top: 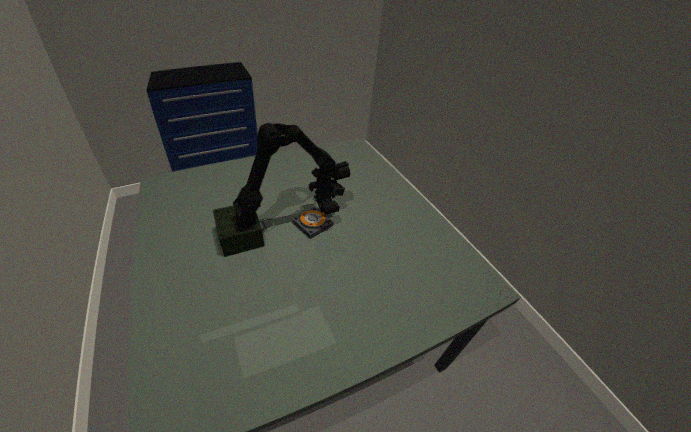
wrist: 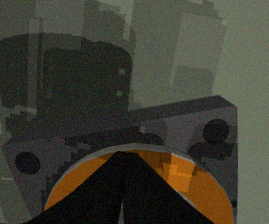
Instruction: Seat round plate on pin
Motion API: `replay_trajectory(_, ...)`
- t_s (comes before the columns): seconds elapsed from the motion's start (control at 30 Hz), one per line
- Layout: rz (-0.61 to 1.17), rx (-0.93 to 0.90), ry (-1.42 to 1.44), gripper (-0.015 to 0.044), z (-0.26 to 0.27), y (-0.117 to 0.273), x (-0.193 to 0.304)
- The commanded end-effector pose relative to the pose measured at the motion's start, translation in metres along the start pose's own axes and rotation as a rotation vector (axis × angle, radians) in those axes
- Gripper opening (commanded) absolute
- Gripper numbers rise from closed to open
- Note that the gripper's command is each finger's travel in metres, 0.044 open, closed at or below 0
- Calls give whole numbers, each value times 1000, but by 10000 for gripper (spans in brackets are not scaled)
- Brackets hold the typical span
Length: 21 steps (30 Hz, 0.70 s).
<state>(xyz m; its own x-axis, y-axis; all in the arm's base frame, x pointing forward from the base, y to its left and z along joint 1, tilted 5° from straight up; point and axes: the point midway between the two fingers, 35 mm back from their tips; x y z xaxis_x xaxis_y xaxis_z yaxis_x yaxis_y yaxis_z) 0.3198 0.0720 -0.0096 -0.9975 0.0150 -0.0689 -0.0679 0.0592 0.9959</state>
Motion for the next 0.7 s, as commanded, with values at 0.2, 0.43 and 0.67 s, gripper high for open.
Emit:
replay_trajectory(0.2, 6, 10, -1, 0, -11, -1, -2)
replay_trajectory(0.43, 6, 10, -1, 0, -16, -1, -3)
replay_trajectory(0.67, 5, 11, -1, 0, -23, 0, -4)
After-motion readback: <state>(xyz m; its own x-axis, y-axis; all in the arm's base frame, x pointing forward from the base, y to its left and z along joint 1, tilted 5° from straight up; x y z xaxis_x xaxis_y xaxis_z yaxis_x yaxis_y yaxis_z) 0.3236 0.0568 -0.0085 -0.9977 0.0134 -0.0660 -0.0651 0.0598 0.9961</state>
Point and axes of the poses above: the point midway between the two fingers, 35 mm back from their tips, its own y axis back along the fingers, its own z axis across the jaws, x = y × z, and after that the axes turned 11 degrees about -y, right-handed
